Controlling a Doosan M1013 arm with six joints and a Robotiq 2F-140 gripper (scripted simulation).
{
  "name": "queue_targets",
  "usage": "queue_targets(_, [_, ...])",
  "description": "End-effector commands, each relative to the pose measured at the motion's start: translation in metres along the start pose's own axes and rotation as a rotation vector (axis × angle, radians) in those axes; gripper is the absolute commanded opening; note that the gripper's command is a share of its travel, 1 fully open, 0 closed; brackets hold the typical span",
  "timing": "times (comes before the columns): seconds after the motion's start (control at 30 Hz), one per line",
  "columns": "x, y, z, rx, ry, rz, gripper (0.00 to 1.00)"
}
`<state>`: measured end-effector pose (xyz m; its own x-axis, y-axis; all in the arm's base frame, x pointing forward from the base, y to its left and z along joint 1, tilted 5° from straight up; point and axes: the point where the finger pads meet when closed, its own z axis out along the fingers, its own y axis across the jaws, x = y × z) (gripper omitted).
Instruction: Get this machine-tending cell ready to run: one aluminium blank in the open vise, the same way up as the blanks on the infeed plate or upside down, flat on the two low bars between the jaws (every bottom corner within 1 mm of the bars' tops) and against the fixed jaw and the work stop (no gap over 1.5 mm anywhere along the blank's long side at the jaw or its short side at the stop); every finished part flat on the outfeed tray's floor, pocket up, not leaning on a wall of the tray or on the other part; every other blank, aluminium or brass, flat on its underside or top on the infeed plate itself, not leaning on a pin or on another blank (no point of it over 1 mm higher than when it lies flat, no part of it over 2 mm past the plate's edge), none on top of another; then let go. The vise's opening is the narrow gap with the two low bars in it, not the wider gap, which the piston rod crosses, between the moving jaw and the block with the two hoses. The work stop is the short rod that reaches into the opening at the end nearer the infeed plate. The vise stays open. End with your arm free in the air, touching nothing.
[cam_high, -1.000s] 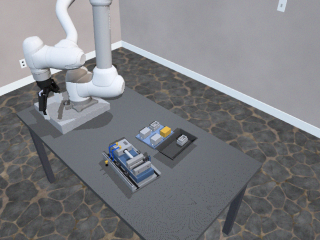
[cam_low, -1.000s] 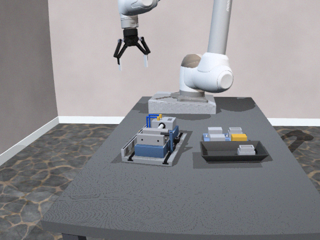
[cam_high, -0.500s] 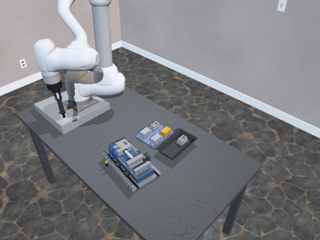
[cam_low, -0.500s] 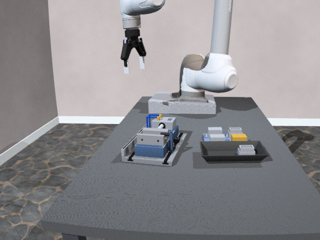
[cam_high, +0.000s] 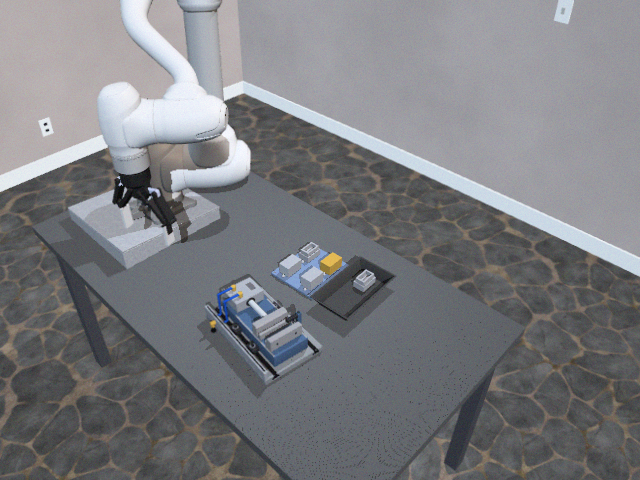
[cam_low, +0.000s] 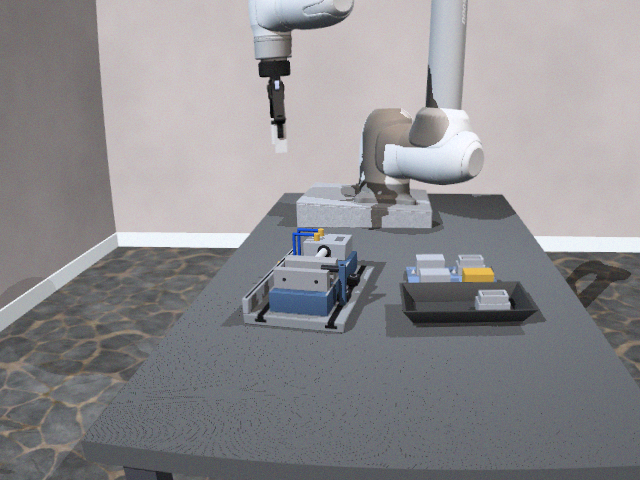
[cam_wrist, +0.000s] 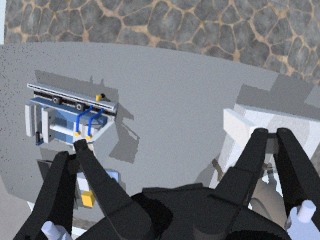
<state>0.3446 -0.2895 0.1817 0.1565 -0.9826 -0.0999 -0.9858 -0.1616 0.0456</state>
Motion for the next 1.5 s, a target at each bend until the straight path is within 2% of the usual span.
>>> queue_targets(0.0, [-0.007, -0.019, 0.002, 0.000, 0.002, -0.167, 1.00])
queue_targets(0.47, [-0.037, -0.079, 0.011, -0.003, 0.009, -0.726, 1.00])
queue_targets(0.53, [-0.037, -0.079, 0.011, -0.003, 0.009, -0.726, 1.00])
queue_targets(0.57, [-0.045, -0.092, 0.013, -0.004, 0.011, -0.846, 1.00])
queue_targets(1.03, [-0.087, -0.149, 0.024, -0.010, 0.015, -1.404, 1.00])
queue_targets(1.1, [-0.087, -0.149, 0.024, -0.010, 0.015, -1.404, 1.00])
queue_targets(1.13, [-0.096, -0.160, 0.026, -0.011, 0.016, -1.516, 1.00])
queue_targets(1.47, [-0.134, -0.196, 0.036, -0.017, 0.017, -1.915, 1.00])
